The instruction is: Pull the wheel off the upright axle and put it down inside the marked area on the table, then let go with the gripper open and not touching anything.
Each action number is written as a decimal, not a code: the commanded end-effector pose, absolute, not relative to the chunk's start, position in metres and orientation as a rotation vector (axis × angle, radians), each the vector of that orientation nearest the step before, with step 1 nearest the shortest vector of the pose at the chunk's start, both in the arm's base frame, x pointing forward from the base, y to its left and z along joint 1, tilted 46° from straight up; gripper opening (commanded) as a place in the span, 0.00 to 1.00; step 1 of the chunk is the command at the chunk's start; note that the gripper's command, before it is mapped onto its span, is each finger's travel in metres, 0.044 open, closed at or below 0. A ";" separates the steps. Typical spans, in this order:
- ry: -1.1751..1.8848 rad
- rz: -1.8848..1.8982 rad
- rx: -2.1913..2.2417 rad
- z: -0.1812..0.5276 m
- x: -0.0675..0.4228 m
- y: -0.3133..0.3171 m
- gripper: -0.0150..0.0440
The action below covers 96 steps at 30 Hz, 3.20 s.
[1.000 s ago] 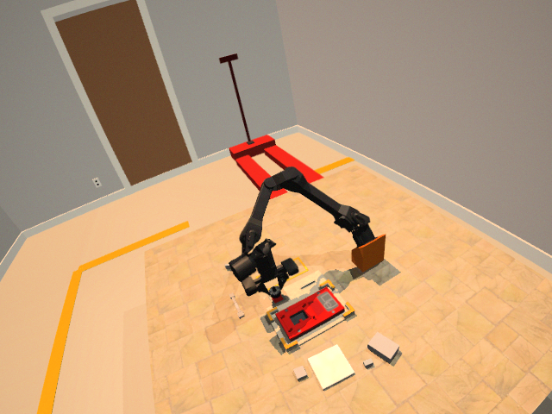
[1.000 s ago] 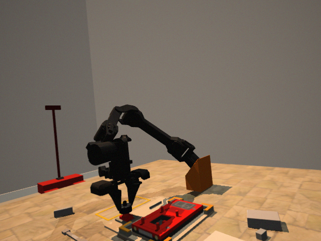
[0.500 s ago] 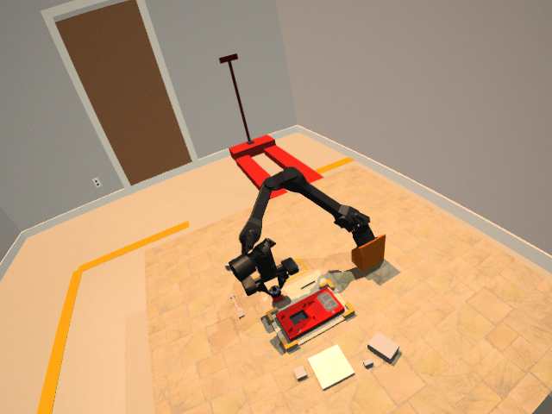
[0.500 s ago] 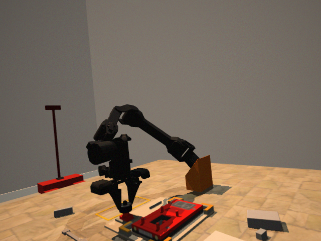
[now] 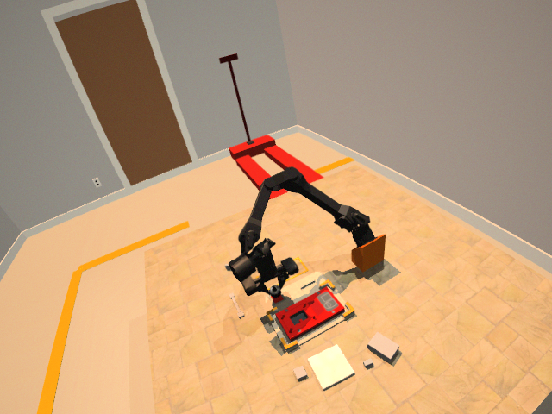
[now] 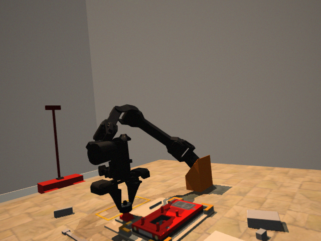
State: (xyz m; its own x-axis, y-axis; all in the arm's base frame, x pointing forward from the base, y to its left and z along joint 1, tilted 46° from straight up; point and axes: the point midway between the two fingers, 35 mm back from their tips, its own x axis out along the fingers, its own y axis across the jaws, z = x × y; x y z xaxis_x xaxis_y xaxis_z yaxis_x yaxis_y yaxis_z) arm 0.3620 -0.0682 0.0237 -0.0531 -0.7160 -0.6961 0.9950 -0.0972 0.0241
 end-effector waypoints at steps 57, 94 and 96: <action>0.561 -1.550 0.653 0.042 0.364 -0.048 0.25; 0.565 -1.550 0.644 0.074 0.355 -0.032 0.25; 0.565 -1.550 0.645 0.079 0.352 -0.035 0.25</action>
State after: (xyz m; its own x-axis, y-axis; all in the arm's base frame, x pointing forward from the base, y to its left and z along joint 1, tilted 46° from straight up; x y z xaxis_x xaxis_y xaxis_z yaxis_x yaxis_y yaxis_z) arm 0.3572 -0.0308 0.0711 -0.0436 -0.7169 -0.6958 0.9965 -0.0812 0.0212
